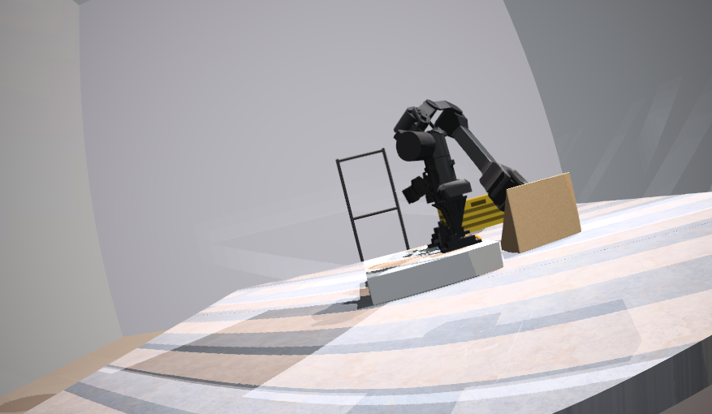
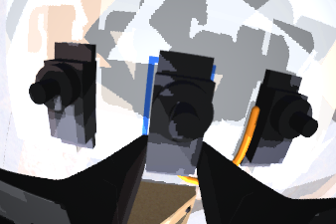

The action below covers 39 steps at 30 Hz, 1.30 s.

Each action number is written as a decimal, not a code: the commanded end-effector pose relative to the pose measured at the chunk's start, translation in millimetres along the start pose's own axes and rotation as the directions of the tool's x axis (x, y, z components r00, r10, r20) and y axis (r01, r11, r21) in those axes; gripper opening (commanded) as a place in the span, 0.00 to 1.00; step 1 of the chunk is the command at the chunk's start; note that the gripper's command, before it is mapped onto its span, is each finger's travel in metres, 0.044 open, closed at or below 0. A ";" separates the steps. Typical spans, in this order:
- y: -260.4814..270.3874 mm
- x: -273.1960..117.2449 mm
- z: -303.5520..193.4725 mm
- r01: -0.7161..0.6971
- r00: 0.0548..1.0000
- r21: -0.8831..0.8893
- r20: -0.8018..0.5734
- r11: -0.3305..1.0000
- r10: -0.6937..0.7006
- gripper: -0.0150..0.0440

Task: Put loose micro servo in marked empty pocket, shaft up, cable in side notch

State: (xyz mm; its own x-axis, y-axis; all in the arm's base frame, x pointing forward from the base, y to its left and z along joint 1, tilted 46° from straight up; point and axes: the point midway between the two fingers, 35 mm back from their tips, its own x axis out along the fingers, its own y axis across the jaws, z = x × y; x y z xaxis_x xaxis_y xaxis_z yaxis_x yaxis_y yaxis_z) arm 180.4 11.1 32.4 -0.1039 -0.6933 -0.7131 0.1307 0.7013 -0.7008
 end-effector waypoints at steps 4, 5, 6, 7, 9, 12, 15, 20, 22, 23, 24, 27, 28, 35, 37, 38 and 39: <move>-0.9 6.3 0.5 0.007 1.000 -0.005 0.007 1.000 -0.007 0.25; -0.9 7.3 0.5 0.007 1.000 -0.005 0.007 1.000 -0.007 0.25; -0.9 8.0 0.5 0.007 1.000 -0.005 0.007 1.000 -0.007 0.25; -0.9 8.6 0.5 0.007 1.000 -0.005 0.007 1.000 -0.007 0.25; -1.0 10.3 0.5 0.007 1.000 -0.005 0.007 1.000 -0.007 0.25; -1.0 12.7 0.5 0.007 1.000 -0.005 0.007 1.000 -0.007 0.25; -1.0 15.3 0.5 0.007 1.000 -0.005 0.007 1.000 -0.007 0.25; -0.8 16.4 0.1 0.007 1.000 -0.005 0.007 1.000 -0.007 0.30; -0.5 15.2 -0.6 0.007 1.000 -0.005 0.007 1.000 -0.007 0.39; -0.5 15.2 -0.6 0.007 1.000 -0.005 0.007 1.000 -0.007 0.43; -0.5 15.2 -0.6 0.007 1.000 -0.005 0.007 1.000 -0.007 0.48; -0.6 15.1 -0.6 0.007 1.000 -0.005 0.007 1.000 -0.007 0.57; -0.5 13.2 -0.5 0.007 1.000 -0.005 0.007 1.000 -0.007 0.57; -3.5 -20.0 -5.3 0.006 1.000 -0.005 0.006 1.000 -0.006 0.57; -3.1 -20.0 -5.0 0.006 1.000 -0.005 0.006 1.000 -0.006 0.57; -3.2 -20.0 -5.0 0.006 1.000 -0.005 0.006 1.000 -0.006 0.57; -3.4 -20.0 -5.1 0.006 1.000 -0.005 0.006 1.000 -0.006 0.57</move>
State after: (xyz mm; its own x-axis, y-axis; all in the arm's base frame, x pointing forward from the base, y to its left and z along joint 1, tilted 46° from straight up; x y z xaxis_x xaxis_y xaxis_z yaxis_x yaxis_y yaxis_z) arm 176.2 20.2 45.7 -0.1007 -0.7052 -0.7018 0.1148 0.6924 -0.7123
